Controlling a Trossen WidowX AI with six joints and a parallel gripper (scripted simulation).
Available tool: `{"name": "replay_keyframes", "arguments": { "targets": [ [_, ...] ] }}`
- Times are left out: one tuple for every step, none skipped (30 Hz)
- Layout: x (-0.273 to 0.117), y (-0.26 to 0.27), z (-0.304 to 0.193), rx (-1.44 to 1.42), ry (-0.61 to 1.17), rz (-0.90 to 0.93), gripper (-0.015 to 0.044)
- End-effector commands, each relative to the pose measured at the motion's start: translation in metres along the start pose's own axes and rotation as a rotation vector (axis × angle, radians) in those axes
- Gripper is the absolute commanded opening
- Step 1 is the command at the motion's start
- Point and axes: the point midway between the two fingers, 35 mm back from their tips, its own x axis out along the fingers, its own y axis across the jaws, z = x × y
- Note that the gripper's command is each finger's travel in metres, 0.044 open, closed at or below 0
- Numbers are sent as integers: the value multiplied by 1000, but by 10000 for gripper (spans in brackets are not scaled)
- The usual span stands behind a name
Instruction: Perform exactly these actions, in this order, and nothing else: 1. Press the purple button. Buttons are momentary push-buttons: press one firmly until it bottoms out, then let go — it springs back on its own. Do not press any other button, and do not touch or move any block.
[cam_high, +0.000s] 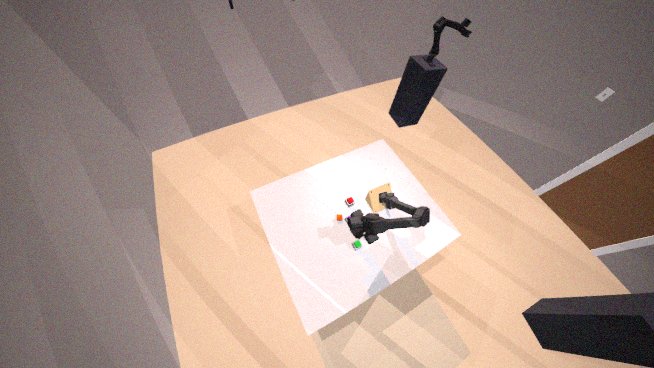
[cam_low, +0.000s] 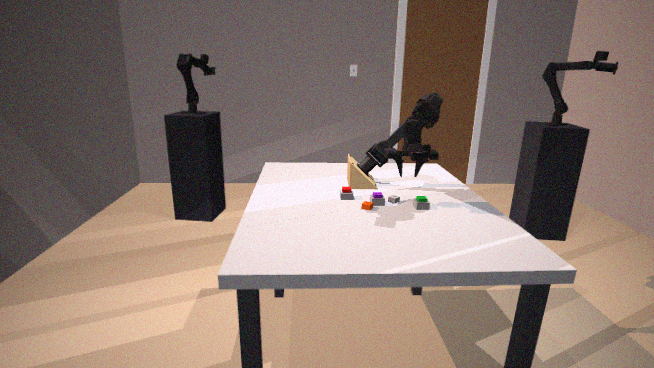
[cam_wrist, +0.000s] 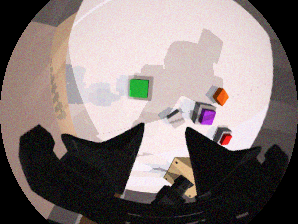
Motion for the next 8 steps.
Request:
{"name": "replay_keyframes", "arguments": {
  "targets": [
    [-19, 55, -16, 7, -1, 16, 335],
    [-22, 64, -19, 13, 2, 21, 361],
    [-23, 69, -22, 17, 3, 23, 387],
    [-24, 72, -23, 18, 4, 25, 400],
    [-24, 72, -23, 19, 4, 25, 400],
    [-24, 72, -23, 19, 4, 25, 400],
    [-24, 72, -23, 19, 4, 25, 400],
    [-24, 72, -23, 19, 4, 25, 400]
  ]
}}
